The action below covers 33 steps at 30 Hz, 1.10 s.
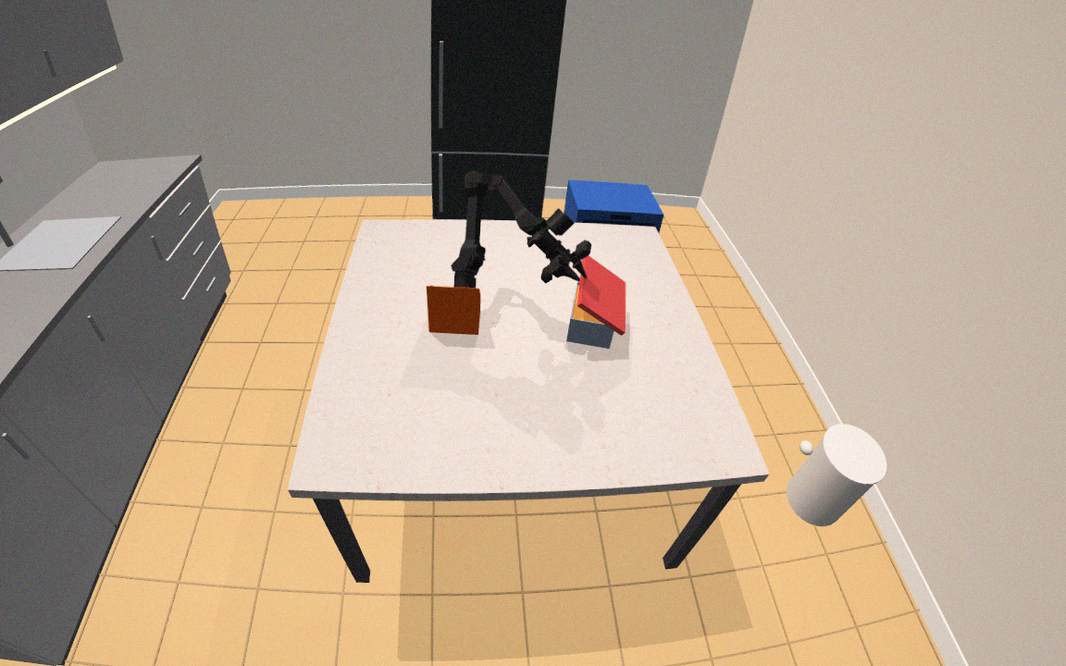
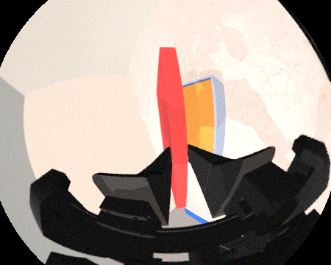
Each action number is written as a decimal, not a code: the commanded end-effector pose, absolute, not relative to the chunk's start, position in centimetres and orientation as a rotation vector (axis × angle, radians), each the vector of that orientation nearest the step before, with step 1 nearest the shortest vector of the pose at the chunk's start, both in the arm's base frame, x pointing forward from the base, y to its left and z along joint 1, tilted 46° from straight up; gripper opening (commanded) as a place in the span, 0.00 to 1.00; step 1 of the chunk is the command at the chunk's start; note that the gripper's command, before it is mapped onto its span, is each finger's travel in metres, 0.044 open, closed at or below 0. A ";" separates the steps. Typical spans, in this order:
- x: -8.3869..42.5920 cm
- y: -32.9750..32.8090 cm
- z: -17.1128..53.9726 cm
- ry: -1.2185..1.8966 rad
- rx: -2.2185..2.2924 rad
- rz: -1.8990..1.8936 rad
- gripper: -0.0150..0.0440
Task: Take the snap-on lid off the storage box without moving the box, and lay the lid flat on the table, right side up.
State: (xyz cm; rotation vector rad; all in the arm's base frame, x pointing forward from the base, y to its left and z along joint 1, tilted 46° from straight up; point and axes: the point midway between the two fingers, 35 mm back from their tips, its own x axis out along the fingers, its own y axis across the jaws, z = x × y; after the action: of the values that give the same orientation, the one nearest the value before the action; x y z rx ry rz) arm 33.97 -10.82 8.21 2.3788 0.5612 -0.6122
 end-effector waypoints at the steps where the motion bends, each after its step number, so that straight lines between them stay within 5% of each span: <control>1: 34.1 -11.5 9.1 0.549 2.373 -0.596 0.25; 33: 33.6 -14.5 12.0 0.549 2.372 -0.598 0.25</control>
State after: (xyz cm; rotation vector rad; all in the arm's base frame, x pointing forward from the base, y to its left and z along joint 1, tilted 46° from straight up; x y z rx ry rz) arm 33.50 -13.92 11.07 2.3783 0.5608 -0.6173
